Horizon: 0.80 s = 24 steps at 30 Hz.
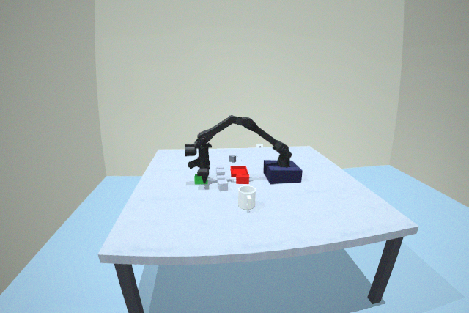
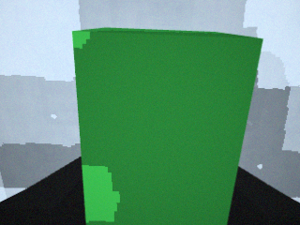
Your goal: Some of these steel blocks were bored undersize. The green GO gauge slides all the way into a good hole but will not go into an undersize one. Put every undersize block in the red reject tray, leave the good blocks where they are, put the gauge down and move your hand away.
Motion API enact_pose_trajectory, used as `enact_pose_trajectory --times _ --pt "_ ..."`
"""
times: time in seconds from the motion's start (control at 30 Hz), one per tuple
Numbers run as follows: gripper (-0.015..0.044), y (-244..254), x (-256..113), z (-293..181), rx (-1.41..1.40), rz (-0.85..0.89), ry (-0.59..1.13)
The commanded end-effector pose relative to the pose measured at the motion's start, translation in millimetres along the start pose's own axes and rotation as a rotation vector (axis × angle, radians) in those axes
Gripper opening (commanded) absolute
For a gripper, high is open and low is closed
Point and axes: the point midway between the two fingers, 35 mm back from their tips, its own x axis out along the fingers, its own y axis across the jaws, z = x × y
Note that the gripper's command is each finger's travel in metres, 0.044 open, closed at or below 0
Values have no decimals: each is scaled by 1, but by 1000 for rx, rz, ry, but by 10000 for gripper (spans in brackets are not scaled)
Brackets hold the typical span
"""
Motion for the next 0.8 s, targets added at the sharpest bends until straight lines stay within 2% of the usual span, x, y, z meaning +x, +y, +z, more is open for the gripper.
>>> enact_pose_trajectory --times 0.0,0.1,0.23,0.77 --pt "0 0 -4 5 -5 -1 -13" --pt "0 0 -6 5 -4 -1 -12" --pt "0 0 -34 0 0 0 0" --pt "0 -1 -29 -7 -1 -5 34"
